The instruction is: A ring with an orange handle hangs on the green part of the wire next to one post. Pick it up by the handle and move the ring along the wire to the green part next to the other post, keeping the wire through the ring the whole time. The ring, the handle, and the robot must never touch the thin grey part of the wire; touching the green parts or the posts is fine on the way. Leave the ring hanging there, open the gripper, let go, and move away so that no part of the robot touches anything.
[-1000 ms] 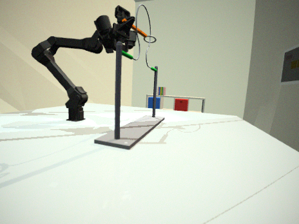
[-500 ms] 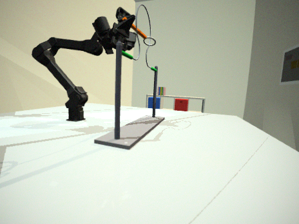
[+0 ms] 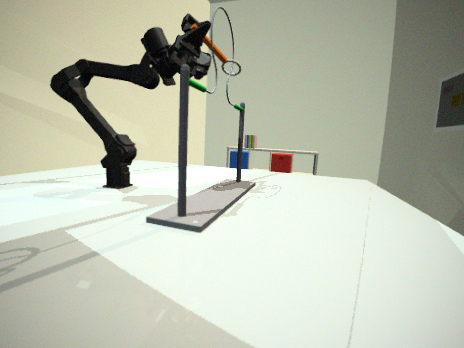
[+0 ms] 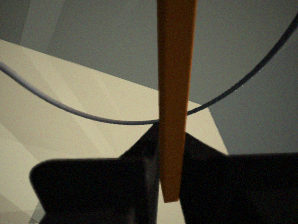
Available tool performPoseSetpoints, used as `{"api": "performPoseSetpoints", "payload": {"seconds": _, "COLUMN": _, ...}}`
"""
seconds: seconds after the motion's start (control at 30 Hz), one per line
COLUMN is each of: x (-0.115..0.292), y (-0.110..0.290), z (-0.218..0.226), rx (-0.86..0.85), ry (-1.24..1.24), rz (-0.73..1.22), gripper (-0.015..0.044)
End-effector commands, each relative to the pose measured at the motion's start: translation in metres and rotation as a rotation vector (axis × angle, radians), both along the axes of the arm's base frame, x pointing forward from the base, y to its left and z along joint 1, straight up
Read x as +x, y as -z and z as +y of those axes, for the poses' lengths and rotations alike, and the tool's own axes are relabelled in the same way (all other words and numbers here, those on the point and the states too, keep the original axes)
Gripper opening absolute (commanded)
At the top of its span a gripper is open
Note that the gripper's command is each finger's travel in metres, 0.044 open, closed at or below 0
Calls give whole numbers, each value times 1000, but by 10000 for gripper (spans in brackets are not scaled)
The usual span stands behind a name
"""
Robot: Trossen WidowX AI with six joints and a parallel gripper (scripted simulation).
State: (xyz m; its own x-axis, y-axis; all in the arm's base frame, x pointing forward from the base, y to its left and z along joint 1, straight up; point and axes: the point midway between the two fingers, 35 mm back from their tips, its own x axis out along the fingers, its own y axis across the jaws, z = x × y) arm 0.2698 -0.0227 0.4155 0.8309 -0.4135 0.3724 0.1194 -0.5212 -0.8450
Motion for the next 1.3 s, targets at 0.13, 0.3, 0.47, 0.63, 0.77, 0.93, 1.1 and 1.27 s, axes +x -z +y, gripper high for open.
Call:
{"api": "performPoseSetpoints", "payload": {"seconds": 0.13, "x": 1, "y": 2, "z": 2, "rx": -81, "ry": 2, "rz": 10, "gripper": -150}}
{"api": "performPoseSetpoints", "payload": {"seconds": 0.3, "x": 1, "y": 2, "z": 2, "rx": -125, "ry": 3, "rz": 11, "gripper": -150}}
{"api": "performPoseSetpoints", "payload": {"seconds": 0.47, "x": 1, "y": 2, "z": 2, "rx": -147, "ry": 4, "rz": 11, "gripper": -150}}
{"api": "performPoseSetpoints", "payload": {"seconds": 0.63, "x": 1, "y": 3, "z": 0, "rx": -172, "ry": 5, "rz": 11, "gripper": -150}}
{"api": "performPoseSetpoints", "payload": {"seconds": 0.77, "x": 1, "y": 6, "z": -2, "rx": -176, "ry": 5, "rz": 10, "gripper": -150}}
{"api": "performPoseSetpoints", "payload": {"seconds": 0.93, "x": 1, "y": 11, "z": -8, "rx": -156, "ry": 5, "rz": 10, "gripper": -150}}
{"api": "performPoseSetpoints", "payload": {"seconds": 1.1, "x": 1, "y": 19, "z": -14, "rx": -106, "ry": 4, "rz": 9, "gripper": -150}}
{"api": "performPoseSetpoints", "payload": {"seconds": 1.27, "x": 0, "y": 28, "z": -20, "rx": -49, "ry": 16, "rz": 1, "gripper": -150}}
